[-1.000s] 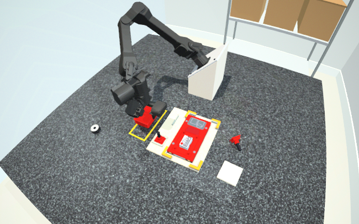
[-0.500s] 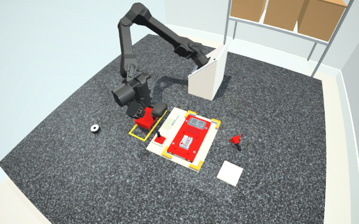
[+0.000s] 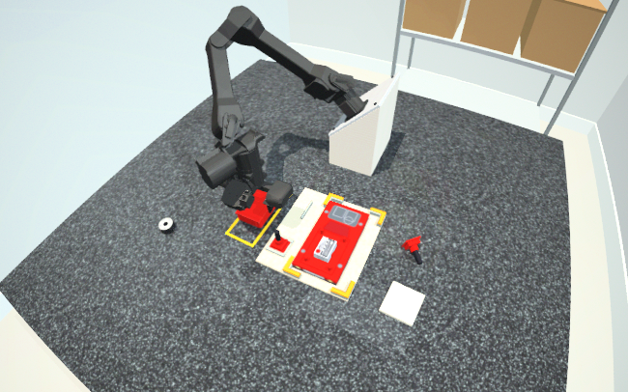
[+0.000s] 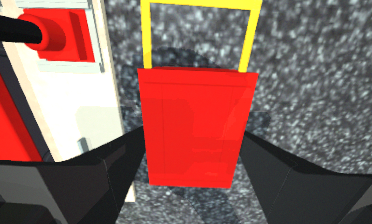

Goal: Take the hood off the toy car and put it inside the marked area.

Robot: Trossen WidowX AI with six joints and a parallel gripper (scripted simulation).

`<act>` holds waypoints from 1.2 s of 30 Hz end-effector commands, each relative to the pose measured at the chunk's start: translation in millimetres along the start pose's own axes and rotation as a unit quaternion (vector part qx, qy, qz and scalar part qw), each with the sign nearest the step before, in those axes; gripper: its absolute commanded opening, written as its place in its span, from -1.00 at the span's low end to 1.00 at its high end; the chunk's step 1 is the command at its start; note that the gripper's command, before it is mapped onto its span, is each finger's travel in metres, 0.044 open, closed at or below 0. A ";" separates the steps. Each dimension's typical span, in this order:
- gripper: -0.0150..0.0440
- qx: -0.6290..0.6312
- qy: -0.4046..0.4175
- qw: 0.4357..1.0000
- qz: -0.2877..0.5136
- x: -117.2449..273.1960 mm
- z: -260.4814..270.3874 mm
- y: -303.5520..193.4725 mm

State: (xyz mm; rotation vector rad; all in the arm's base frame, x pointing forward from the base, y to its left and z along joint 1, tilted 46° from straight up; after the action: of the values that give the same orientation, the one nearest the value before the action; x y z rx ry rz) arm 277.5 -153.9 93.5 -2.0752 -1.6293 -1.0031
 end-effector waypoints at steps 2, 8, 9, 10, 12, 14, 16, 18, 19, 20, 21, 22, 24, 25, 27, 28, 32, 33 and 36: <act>-0.49 0.002 0.003 1.000 -0.001 -2.1 0.7 0.0; -0.49 0.002 0.003 1.000 -0.001 -5.0 0.7 0.0; -0.49 0.002 0.003 1.000 -0.001 -5.5 0.7 0.0; -0.49 0.002 0.003 1.000 -0.001 -6.0 0.7 0.0; -0.49 0.002 0.003 1.000 -0.001 -7.0 0.7 0.0; -0.49 0.002 0.003 1.000 -0.001 -8.0 0.7 0.0; -0.49 0.002 0.003 1.000 -0.001 -9.0 0.6 0.0; -0.49 0.002 0.003 1.000 -0.001 -9.9 0.6 -0.1; -0.49 0.002 0.003 1.000 -0.001 -10.4 0.6 -0.1; -0.49 0.002 0.003 1.000 -0.001 -10.9 0.6 -0.1; -0.40 0.000 0.000 1.000 0.000 -9.8 0.0 -0.1; -0.31 0.000 0.000 1.000 0.000 -9.8 0.0 -0.1; -0.14 0.000 0.000 1.000 0.000 -9.8 0.0 -0.1; -0.05 0.000 0.000 1.000 0.000 -9.8 0.0 -0.1; 0.13 0.000 0.000 1.000 0.000 -9.8 0.0 -0.1; 0.22 0.000 0.000 1.000 0.000 -9.8 0.0 -0.1; 0.58 0.000 0.000 1.000 0.000 -9.8 0.0 -0.1; 0.67 0.000 0.000 1.000 0.000 -9.8 0.0 -0.1; 0.93 0.000 0.000 1.000 0.000 -9.8 0.0 -0.1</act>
State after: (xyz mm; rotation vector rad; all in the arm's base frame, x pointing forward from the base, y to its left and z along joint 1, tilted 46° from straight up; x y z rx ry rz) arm 276.4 -161.0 86.6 -2.0748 -1.6296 -1.0019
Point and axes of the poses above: the point midway between the two fingers, 35 mm back from their tips, its own x axis back along the fingers, its own z axis across the jaws, y = z × x, the point moved 9 cm from there along x, back along the fingers, and after that the axes turned 13 degrees about -x, right-handed, at the moved point
